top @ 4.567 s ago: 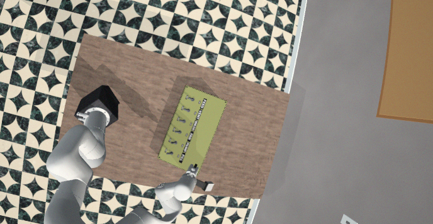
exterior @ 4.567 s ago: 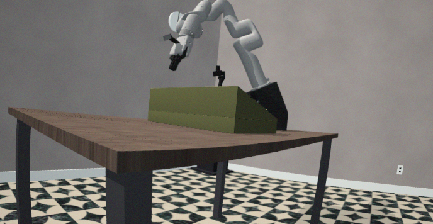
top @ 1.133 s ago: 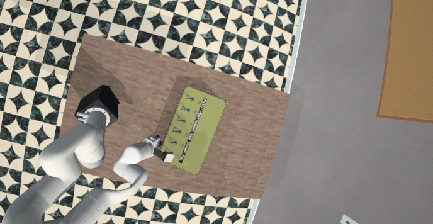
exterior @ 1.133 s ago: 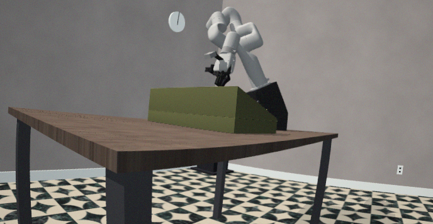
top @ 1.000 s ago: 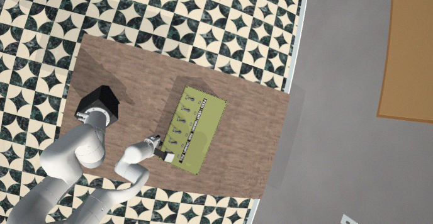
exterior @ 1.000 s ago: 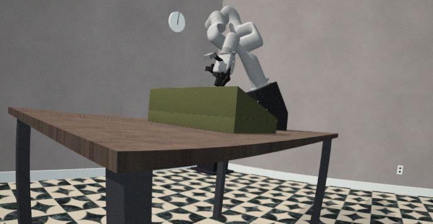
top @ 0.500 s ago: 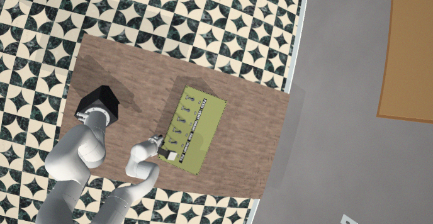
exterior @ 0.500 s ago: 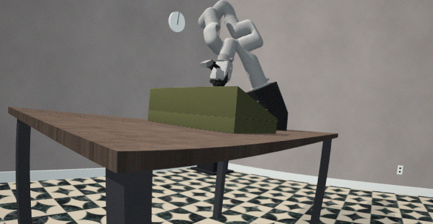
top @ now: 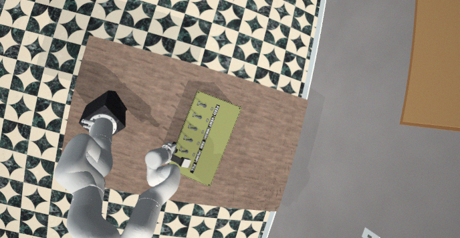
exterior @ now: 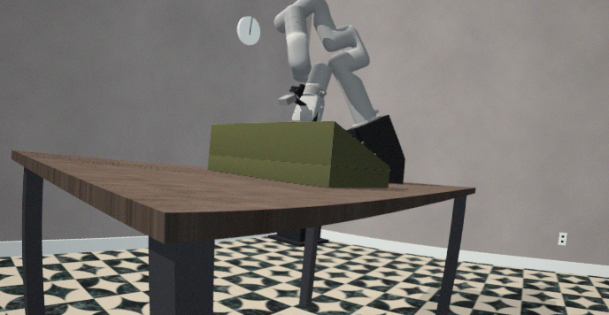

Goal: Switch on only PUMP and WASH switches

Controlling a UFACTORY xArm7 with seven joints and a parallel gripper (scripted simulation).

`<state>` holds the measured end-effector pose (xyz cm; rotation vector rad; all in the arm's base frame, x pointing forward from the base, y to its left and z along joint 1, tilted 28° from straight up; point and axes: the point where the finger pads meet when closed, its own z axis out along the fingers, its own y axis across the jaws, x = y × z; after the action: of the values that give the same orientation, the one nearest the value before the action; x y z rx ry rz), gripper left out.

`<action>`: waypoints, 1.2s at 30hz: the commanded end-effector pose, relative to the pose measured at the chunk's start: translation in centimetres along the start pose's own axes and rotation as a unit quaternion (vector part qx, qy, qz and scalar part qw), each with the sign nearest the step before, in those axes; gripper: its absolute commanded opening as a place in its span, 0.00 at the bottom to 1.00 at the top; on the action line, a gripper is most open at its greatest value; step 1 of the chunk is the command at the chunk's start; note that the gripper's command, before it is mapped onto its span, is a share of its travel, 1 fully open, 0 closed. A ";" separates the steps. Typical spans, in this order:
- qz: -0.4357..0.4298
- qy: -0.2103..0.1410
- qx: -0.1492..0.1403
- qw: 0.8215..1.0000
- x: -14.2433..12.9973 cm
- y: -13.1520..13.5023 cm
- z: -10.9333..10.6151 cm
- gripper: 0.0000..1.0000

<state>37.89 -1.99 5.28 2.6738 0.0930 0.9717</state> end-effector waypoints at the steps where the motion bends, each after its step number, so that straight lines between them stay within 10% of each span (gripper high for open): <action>1: 0.006 0.014 0.014 1.000 0.1 -0.4 1.5 0.00; 36: 0.006 0.014 0.014 1.000 0.2 -0.4 2.0 0.00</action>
<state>39.27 -2.14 3.75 2.6893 0.0960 1.0171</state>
